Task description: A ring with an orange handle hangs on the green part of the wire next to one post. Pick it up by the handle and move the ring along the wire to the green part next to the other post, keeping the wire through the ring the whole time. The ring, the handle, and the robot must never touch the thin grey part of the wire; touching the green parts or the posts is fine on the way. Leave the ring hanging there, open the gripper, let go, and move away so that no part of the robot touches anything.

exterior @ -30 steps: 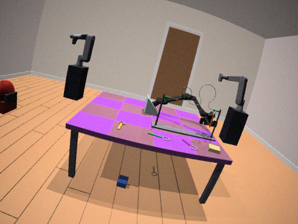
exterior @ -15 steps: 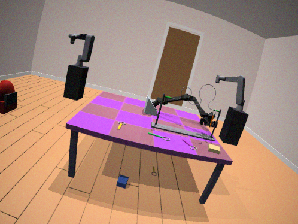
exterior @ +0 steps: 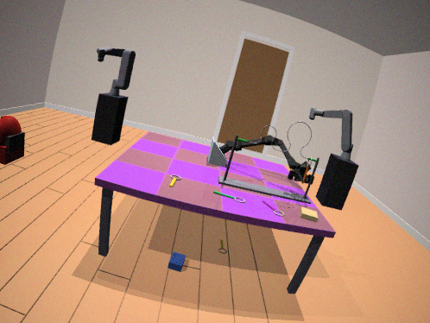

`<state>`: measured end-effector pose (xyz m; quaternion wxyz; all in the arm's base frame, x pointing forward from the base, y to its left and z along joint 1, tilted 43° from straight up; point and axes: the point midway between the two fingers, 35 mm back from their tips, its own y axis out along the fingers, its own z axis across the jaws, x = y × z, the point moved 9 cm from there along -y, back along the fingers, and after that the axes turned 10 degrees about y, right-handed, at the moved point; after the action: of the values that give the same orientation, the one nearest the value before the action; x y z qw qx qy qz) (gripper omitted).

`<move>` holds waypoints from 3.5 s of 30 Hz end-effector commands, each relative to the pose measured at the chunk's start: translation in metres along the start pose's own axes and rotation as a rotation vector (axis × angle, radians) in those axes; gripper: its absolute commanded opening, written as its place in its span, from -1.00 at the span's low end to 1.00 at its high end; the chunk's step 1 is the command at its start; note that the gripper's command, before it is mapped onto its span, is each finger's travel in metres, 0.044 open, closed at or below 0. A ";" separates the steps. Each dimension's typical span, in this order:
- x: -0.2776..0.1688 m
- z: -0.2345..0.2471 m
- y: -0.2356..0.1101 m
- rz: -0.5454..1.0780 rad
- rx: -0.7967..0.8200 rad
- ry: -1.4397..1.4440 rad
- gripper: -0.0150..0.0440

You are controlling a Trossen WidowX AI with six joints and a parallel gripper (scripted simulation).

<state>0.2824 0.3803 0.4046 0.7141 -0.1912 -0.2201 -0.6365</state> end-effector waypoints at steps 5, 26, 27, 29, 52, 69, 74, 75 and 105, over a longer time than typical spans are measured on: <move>-0.001 0.000 0.000 0.006 0.001 -0.010 0.05; -0.001 0.000 0.000 0.006 0.001 -0.010 0.05; -0.001 0.000 0.000 0.006 0.001 -0.010 0.05; -0.001 0.000 0.000 0.006 0.001 -0.010 0.05; -0.001 0.000 0.000 0.001 -0.001 -0.002 -0.66; 0.017 0.001 0.000 0.001 0.002 -0.010 -1.00; 0.018 0.001 0.000 0.001 0.002 -0.010 -1.00; 0.018 0.001 0.000 0.001 0.002 -0.010 -1.00; 0.027 -0.002 -0.010 0.086 -0.013 -0.011 -1.00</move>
<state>0.2807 0.3622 0.4148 0.7244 -0.2042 -0.2204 -0.6204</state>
